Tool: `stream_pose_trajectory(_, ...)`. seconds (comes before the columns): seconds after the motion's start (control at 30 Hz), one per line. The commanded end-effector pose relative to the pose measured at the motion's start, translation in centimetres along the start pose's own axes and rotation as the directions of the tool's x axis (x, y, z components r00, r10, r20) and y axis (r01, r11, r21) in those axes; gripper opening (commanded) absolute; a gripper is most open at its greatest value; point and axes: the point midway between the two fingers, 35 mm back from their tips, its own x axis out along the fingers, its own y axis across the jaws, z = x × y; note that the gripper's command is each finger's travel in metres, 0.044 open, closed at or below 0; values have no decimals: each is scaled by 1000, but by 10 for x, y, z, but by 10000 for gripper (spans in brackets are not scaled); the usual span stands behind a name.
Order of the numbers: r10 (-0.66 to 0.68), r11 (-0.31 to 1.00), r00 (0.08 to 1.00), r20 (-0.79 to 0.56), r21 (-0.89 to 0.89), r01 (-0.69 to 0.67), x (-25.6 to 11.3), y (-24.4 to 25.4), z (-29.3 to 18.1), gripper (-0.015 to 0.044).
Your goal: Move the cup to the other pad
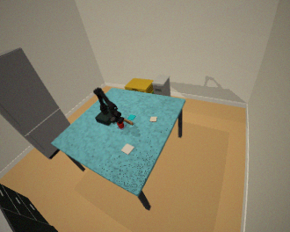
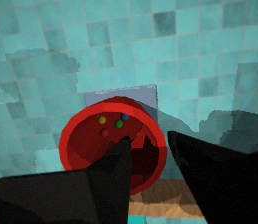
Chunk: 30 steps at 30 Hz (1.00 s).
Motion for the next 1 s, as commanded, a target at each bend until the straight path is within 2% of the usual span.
stream_pose_trajectory(0.0, -10, 1000, 1000, 1, 3, 10, 9, -4, 0, 148)
stream_pose_trajectory(0.57, -10, 1000, 1000, 1, 3, 10, 22, -5, -1, 148)
stream_pose_trajectory(0.7, -5, 1000, 1000, -1, 1, 5, 20, -3, -1, 43)
stream_pose_trajectory(0.97, -5, 1000, 1000, -1, 1, 5, 20, -3, -1, 0)
